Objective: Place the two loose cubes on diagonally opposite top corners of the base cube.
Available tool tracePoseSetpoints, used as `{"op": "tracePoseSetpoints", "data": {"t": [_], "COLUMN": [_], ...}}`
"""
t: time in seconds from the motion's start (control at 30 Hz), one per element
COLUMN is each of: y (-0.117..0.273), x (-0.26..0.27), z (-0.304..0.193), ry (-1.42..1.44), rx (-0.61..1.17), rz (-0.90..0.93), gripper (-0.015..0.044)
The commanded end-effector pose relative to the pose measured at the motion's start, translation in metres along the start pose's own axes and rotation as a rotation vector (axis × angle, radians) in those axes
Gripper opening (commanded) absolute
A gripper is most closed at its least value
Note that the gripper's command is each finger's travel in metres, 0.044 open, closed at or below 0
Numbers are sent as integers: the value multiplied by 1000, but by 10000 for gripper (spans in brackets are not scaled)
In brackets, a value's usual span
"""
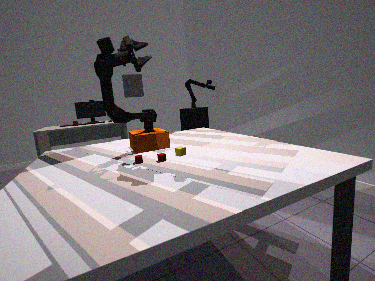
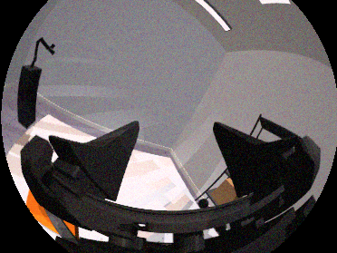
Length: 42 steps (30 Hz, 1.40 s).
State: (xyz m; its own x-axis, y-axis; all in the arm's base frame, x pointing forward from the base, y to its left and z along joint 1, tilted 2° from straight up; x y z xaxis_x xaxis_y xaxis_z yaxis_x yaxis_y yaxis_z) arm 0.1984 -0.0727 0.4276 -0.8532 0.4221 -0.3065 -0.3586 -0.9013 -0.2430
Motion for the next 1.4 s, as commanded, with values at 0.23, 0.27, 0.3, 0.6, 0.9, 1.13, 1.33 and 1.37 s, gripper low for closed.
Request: {"op": "tracePoseSetpoints", "data": {"t": [0.23, 0.27, 0.3, 0.6, 0.9, 1.13, 1.33, 1.37], "y": [-6, -6, -7, -24, -57, -87, -112, -116], "x": [38, 43, 48, 91, 123, 136, 137, 137], "z": [31, 35, 39, 61, 62, 47, 26, 22], "ry": [198, 227, 255, 494, 692, 810, 884, 893], "rx": [31, 44, 59, 214, 409, 582, 741, 768], "rz": [4, -4, -12, -69, -97, -99, -87, -84], "gripper": [265, 265, 265, 265, 265, 265, 265, 265]}}
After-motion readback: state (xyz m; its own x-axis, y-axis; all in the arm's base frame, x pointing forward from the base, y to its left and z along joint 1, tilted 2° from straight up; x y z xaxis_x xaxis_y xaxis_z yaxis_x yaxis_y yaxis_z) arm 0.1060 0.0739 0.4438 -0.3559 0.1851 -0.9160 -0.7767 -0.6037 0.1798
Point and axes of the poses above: the point midway between the two fingers, 35 mm back from their tips, its own y axis back along the fingers, its own x axis across the jaws, z = x × y, the point moved 1 cm from there along y, back along the fingers, and after that the axes turned 13 degrees about -y, right-handed, at the moved point
